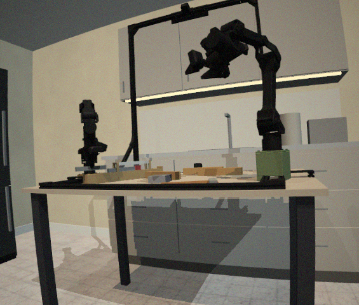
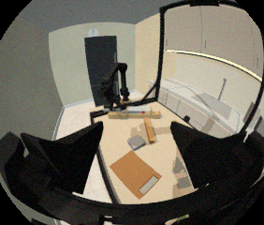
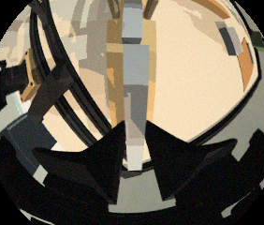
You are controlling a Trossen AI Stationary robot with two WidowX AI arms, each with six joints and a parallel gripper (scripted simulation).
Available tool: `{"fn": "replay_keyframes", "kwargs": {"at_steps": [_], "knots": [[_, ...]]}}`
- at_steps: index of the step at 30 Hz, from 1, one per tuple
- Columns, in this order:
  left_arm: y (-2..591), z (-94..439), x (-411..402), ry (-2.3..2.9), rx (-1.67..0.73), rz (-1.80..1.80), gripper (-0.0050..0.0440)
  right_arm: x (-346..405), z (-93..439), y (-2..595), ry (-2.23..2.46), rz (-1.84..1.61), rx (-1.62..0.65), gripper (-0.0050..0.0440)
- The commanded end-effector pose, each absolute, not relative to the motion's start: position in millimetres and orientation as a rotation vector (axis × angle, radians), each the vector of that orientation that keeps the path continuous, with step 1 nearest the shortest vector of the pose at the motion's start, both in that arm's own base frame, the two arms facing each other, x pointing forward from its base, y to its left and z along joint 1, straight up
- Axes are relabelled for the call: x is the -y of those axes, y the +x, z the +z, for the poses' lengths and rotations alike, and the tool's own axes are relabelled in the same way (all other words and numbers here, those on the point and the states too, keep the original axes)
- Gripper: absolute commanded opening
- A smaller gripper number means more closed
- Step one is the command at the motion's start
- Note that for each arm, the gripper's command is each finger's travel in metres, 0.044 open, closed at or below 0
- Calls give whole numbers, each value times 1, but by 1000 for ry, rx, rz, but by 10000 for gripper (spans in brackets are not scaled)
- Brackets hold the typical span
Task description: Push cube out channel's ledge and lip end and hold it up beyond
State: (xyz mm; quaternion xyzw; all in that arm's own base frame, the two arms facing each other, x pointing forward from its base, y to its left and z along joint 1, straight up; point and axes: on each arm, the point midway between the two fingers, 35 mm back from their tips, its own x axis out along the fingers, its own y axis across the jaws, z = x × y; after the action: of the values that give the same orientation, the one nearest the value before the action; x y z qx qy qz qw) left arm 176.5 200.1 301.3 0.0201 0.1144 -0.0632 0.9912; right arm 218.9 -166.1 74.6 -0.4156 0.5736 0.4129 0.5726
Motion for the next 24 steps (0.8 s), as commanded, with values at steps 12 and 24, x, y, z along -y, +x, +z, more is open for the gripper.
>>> {"fn": "replay_keyframes", "kwargs": {"at_steps": [12, 24], "knots": [[176, 302, -200, 41, -226, -126, 400, 166, 62, 218, -975, 967, -1344, 88], [176, 302, -200, 41, -226, -126, 400, 166, 62, 218, -975, 967, -1344, 200]]}}
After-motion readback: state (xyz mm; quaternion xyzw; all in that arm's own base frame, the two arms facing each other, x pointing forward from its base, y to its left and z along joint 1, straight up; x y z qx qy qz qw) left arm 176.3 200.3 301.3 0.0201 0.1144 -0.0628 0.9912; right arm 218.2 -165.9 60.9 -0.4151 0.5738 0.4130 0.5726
